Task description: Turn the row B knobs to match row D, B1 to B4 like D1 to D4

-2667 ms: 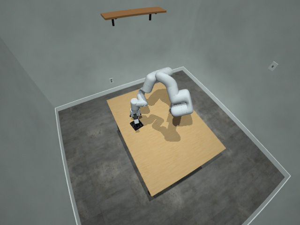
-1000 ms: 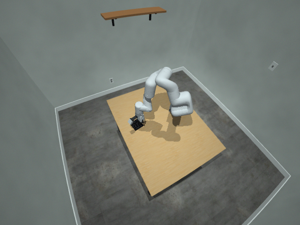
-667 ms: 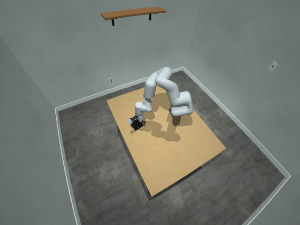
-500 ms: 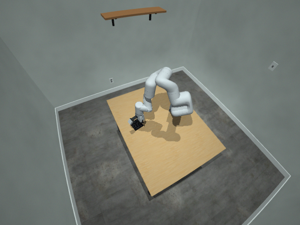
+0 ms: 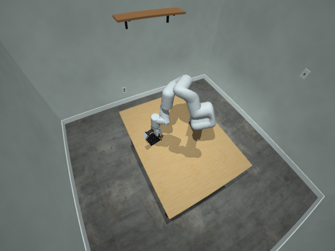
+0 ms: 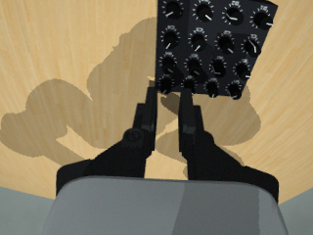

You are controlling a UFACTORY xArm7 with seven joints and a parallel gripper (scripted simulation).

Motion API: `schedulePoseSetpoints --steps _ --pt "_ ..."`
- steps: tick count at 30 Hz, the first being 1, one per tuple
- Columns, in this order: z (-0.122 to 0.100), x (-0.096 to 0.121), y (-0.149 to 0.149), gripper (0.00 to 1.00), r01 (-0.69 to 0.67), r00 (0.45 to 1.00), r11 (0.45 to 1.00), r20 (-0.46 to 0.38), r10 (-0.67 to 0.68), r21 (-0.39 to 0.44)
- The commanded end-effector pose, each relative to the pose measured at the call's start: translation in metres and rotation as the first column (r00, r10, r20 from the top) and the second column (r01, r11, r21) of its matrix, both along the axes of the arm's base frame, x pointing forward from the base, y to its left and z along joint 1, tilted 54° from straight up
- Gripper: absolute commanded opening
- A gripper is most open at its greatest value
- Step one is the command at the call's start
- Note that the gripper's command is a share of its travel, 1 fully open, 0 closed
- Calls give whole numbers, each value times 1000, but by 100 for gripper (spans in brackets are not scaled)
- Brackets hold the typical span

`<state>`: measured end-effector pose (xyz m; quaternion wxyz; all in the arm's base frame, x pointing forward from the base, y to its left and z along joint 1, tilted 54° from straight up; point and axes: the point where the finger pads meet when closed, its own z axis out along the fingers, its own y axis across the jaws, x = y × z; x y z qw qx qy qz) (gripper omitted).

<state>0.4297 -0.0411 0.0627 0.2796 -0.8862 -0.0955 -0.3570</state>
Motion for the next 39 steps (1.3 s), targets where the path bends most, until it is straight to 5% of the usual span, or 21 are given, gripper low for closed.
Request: schedulePoseSetpoints --steps 1,39 --pt "0 0 -1 19 2 1000 1000 1 -2 -1" --pt "-17 18 17 19 4 1000 1000 0 -4 -2"
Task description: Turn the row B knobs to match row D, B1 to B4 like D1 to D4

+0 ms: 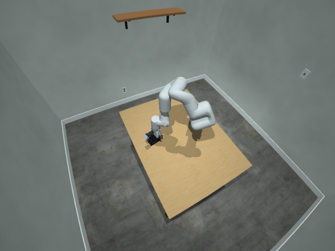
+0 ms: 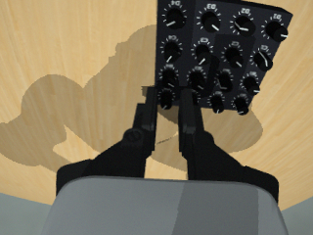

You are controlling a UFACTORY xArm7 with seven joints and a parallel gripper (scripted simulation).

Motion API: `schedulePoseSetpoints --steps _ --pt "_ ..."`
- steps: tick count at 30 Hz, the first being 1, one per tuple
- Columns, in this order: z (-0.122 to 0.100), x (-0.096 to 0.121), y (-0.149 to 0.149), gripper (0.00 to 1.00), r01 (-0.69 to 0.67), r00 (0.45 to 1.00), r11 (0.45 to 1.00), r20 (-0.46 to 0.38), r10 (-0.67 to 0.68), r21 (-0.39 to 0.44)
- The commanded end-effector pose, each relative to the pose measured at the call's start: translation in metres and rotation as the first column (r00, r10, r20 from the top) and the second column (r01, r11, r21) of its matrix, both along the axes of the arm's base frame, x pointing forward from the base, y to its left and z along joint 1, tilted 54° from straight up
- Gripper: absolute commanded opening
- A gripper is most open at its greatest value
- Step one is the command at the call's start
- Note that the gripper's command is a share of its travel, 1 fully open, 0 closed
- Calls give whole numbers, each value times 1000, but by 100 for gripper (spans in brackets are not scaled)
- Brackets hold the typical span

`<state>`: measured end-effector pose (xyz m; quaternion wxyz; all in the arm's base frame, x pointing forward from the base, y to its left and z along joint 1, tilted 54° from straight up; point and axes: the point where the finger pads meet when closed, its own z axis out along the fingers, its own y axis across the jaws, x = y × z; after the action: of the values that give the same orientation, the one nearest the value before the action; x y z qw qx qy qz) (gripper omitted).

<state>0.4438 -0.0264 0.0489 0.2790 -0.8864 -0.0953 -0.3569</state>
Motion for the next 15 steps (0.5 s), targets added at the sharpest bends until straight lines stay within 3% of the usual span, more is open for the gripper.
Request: schedulePoseSetpoints --steps 1,15 --pt "-3 4 2 19 3 1000 1000 1 -3 -1" --pt "-10 11 10 19 3 1000 1000 1 -3 -1"
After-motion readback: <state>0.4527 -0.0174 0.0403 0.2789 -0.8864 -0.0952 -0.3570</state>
